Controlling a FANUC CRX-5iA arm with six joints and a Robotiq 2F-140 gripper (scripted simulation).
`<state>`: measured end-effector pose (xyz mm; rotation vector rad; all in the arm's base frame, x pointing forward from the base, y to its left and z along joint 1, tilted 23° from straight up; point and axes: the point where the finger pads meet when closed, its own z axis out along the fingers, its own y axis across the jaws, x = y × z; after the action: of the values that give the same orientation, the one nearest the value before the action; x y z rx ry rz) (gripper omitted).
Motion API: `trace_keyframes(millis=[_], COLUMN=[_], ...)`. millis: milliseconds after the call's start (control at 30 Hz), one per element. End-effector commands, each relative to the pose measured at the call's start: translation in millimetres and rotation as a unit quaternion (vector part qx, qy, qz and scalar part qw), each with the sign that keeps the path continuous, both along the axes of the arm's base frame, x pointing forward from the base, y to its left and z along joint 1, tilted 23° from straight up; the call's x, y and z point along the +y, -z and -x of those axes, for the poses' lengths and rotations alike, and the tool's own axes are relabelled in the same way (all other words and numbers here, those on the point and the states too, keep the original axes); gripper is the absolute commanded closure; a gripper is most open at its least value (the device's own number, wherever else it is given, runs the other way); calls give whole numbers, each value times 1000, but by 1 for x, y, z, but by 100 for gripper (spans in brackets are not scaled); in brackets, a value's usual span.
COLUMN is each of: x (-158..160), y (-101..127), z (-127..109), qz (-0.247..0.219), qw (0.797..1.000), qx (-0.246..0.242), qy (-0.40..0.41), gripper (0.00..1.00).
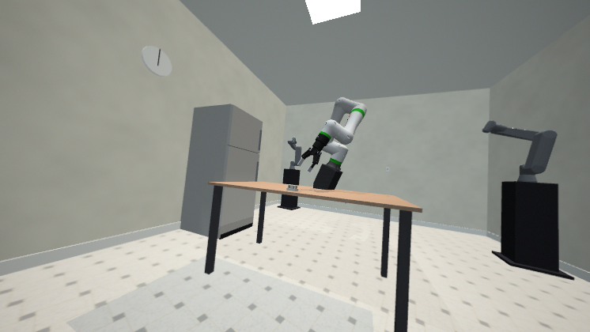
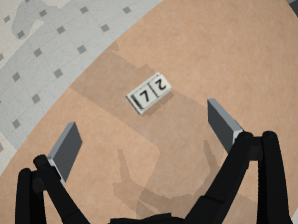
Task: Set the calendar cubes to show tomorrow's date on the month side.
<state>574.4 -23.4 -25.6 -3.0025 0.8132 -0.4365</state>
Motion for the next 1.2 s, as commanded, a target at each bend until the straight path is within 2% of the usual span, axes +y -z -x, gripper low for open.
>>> trace_keyframes(millis=[0, 200, 367, 400, 467, 500, 633, 667, 700, 767, 833, 867, 933, 1167], x=[-23, -43, -56, -61, -61, -65, -71, -71, -74, -75, -78, -78, -81, -82], y=[10, 21, 31, 35, 35, 39, 44, 44, 46, 47, 48, 48, 48, 48], z=[1, 4, 6, 7, 7, 6, 5, 4, 3, 1, -3, -3, -9, -10], qz=[-31, -69, -107, -124, -124, -147, -182, -184, -202, -217, -242, -243, -272, -277], qw=[996, 982, 960, 949, 949, 932, 903, 902, 886, 873, 849, 848, 820, 814], qx=[30, 58, 84, 94, 94, 107, 127, 128, 137, 145, 157, 157, 171, 173], qy=[76, 165, 244, 275, 275, 313, 367, 370, 394, 413, 443, 444, 474, 480], gripper=[0, 0, 0, 0, 0, 0, 0, 0, 0, 0, 0, 0, 0, 0])
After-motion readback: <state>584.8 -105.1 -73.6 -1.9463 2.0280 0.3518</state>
